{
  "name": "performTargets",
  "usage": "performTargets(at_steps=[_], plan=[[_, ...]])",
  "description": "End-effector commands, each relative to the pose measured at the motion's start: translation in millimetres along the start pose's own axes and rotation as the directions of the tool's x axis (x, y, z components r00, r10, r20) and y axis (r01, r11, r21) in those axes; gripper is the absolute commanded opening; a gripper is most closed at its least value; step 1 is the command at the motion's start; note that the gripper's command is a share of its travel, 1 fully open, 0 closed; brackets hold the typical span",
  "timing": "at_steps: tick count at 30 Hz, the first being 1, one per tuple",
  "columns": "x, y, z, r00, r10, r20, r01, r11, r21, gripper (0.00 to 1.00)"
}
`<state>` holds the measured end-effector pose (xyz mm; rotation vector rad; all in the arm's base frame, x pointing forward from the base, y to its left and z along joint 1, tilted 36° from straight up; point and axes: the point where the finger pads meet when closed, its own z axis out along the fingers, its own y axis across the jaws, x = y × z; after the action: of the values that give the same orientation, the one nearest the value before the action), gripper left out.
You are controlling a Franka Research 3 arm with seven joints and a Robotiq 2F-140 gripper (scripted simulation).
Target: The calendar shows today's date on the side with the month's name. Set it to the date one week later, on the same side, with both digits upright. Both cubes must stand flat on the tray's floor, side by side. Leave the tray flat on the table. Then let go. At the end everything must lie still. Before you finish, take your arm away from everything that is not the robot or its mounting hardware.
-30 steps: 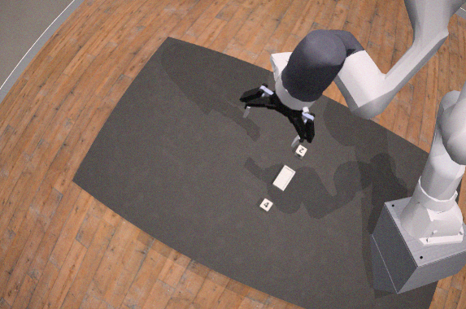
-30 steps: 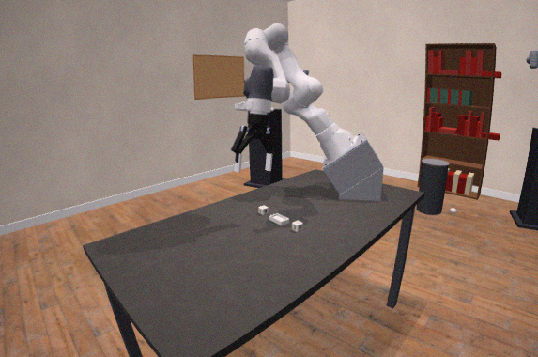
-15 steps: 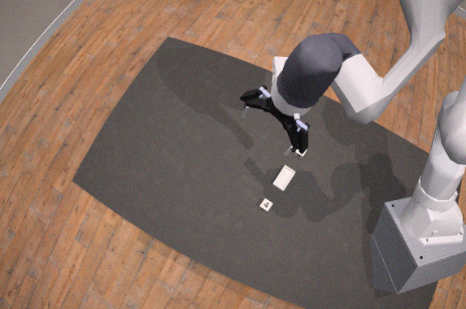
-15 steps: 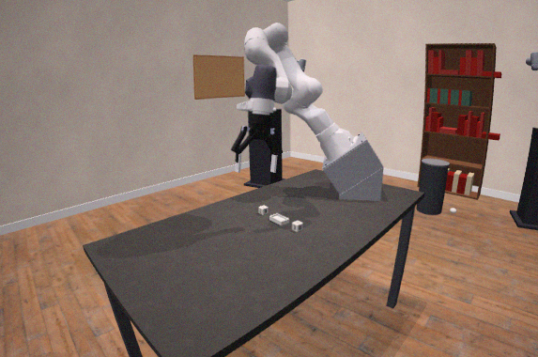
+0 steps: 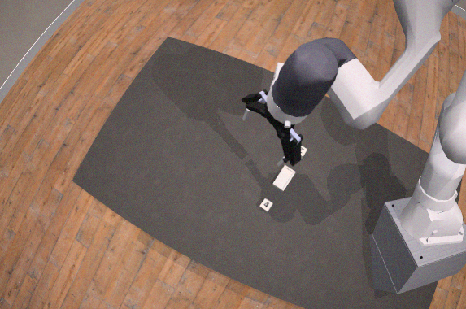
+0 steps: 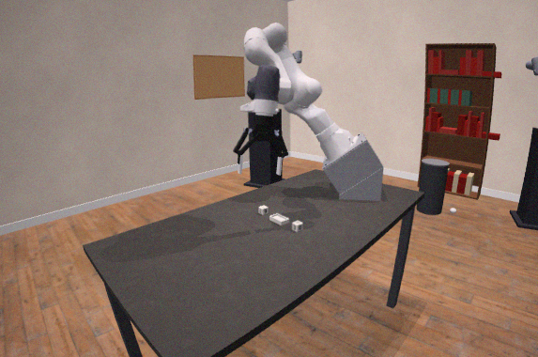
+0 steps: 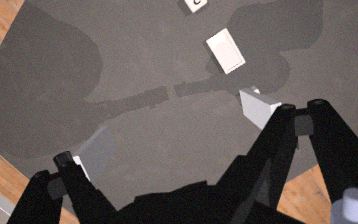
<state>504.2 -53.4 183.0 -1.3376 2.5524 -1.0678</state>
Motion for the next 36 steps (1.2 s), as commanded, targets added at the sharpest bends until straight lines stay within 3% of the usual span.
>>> performTargets(at_steps=[1,14,31,36], plan=[[-3,3,3.2,0.985,0.172,-0.013,-0.172,0.985,0.020,1.00],[-14,13,9.8,0.950,0.313,-0.017,-0.313,0.950,0.017,1.00],[-29,33,23.6,0.859,0.511,-0.031,-0.511,0.859,0.009,1.00],[-35,42,30.3,0.811,0.584,-0.040,-0.585,0.811,0.006,1.00]])
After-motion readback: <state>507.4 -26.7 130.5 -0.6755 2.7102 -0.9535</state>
